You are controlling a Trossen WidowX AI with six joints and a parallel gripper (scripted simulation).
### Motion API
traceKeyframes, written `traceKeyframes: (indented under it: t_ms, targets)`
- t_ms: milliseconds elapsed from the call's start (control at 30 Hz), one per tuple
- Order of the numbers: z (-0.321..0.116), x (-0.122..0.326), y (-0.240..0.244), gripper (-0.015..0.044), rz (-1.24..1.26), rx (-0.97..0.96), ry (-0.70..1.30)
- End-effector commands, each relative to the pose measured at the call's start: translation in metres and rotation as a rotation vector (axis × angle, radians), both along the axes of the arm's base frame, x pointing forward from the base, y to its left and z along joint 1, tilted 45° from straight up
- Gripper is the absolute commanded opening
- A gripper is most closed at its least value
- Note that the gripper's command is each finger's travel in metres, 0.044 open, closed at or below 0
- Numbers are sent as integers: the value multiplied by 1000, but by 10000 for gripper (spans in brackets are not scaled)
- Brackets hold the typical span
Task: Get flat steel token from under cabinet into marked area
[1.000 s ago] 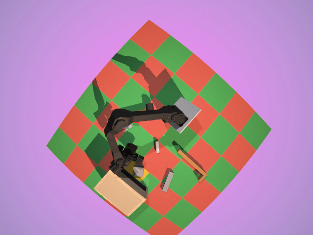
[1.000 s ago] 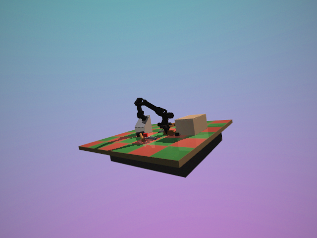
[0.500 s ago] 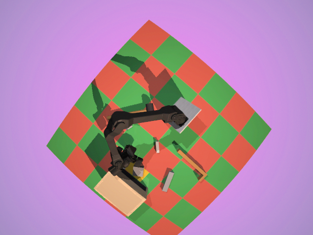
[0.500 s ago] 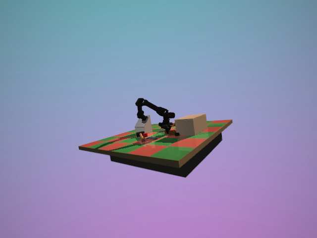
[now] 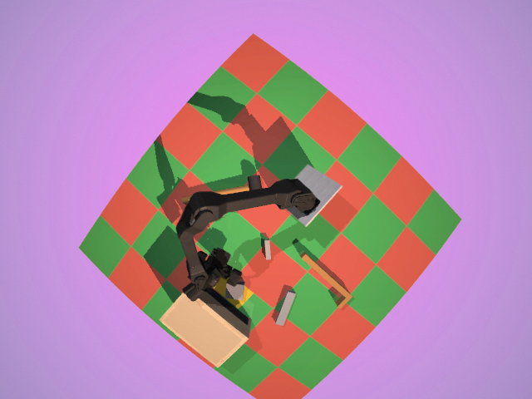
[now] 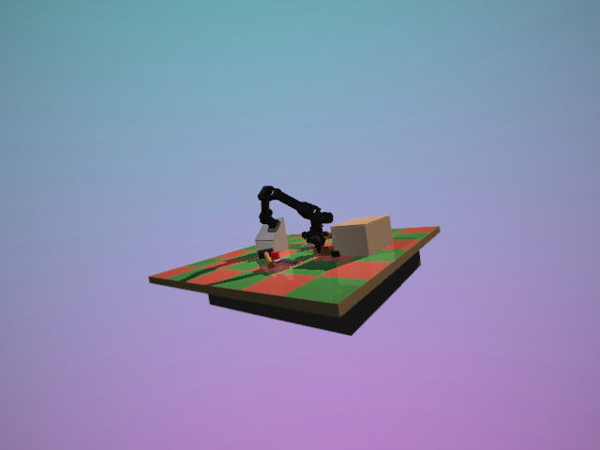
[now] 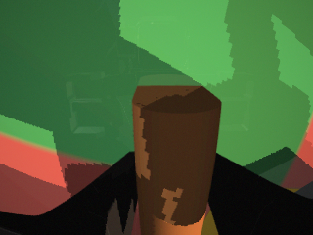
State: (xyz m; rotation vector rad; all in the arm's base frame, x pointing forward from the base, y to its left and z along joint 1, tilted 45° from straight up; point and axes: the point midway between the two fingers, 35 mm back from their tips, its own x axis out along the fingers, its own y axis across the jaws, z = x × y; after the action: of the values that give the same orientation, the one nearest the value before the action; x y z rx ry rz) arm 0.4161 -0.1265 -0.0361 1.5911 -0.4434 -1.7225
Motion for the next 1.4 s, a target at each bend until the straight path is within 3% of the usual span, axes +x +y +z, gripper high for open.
traceKeyframes:
  t_ms: [0, 1367]
  targets:
    - [-4, 3, 3, 0, -2, 5, -17]
    - [-15, -12, 14, 0, -2, 5, -16]
